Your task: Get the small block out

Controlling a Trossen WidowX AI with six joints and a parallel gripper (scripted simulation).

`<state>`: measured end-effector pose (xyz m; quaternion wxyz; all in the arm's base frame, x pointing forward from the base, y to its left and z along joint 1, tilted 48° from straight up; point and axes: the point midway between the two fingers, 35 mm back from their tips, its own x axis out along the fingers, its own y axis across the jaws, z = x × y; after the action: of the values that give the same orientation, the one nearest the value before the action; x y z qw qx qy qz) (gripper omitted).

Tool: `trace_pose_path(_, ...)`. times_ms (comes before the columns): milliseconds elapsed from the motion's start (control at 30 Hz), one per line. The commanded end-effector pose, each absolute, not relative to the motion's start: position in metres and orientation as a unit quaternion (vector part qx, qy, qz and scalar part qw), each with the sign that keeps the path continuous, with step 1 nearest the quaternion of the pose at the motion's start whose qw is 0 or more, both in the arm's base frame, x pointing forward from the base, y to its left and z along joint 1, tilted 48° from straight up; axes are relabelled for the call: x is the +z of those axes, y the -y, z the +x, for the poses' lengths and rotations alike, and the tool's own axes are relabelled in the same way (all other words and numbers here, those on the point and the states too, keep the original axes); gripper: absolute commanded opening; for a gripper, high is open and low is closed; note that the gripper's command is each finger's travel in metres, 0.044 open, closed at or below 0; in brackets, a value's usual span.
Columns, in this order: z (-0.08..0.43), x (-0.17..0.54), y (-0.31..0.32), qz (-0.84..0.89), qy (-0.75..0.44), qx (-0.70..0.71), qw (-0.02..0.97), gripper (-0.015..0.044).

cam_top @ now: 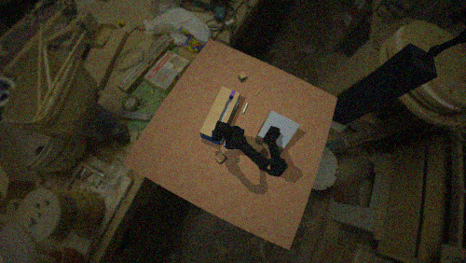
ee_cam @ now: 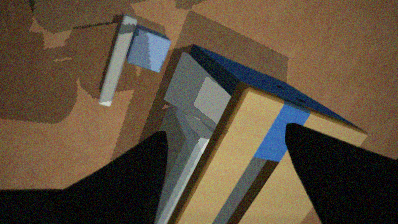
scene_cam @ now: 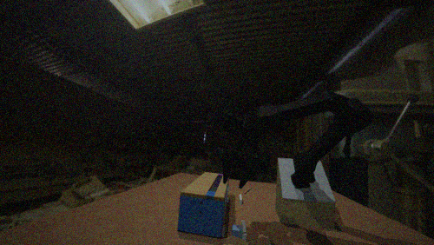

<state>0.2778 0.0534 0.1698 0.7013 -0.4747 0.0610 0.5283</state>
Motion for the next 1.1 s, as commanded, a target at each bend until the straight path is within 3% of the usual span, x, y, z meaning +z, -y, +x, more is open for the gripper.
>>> trace_pose_path(0,0.265,0.171,-0.06,-0.785,0.17,0.453,0.386,0.0285)
trace_pose_path(833,0.265,0.17,-0.061,-0.801,0.185,0.445,0.356,0.0285)
trace_pose_path(1067,0.278,0.119,-0.116,-0.801,0.185,0.446,0.354,0.0285)
